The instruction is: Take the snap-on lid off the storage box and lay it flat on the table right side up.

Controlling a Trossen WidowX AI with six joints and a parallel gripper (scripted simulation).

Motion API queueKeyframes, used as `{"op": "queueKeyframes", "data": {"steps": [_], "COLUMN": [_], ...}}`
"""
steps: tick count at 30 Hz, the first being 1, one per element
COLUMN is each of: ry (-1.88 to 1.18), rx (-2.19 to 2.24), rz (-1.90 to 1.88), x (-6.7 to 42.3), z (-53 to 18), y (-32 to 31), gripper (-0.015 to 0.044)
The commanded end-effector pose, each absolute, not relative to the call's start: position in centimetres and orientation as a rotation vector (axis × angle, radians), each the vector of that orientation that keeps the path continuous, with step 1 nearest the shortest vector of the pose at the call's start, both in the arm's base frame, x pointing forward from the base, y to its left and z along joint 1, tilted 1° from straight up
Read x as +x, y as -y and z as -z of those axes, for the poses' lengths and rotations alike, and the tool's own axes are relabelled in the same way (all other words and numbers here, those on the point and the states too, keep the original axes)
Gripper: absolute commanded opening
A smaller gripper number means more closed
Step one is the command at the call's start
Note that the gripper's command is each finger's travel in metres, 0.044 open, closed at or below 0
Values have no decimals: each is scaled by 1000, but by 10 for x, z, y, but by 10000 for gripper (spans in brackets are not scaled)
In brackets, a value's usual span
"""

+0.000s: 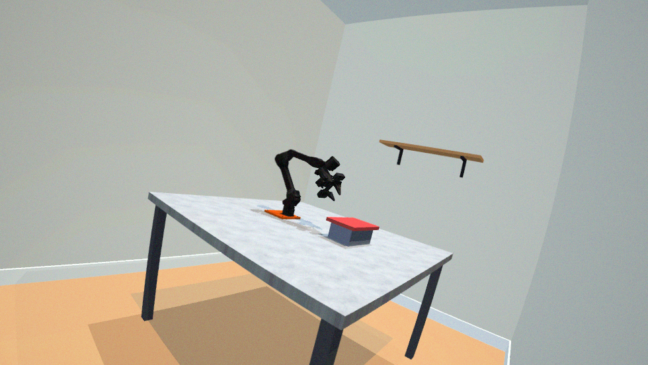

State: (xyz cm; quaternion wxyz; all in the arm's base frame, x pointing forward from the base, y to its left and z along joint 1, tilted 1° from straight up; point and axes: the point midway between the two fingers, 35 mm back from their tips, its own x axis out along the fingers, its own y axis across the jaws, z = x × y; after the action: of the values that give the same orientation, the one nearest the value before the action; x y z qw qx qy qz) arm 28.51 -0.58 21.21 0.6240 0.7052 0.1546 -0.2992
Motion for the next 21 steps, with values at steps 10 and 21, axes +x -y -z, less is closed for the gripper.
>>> {"op": "queueKeyframes", "data": {"steps": [10, 21], "ry": [-429, -429], "rx": [1570, 1570], "rz": [652, 652], "x": [286, 286], "z": [-211, -151], "y": [-15, -16], "gripper": [235, 235]}}
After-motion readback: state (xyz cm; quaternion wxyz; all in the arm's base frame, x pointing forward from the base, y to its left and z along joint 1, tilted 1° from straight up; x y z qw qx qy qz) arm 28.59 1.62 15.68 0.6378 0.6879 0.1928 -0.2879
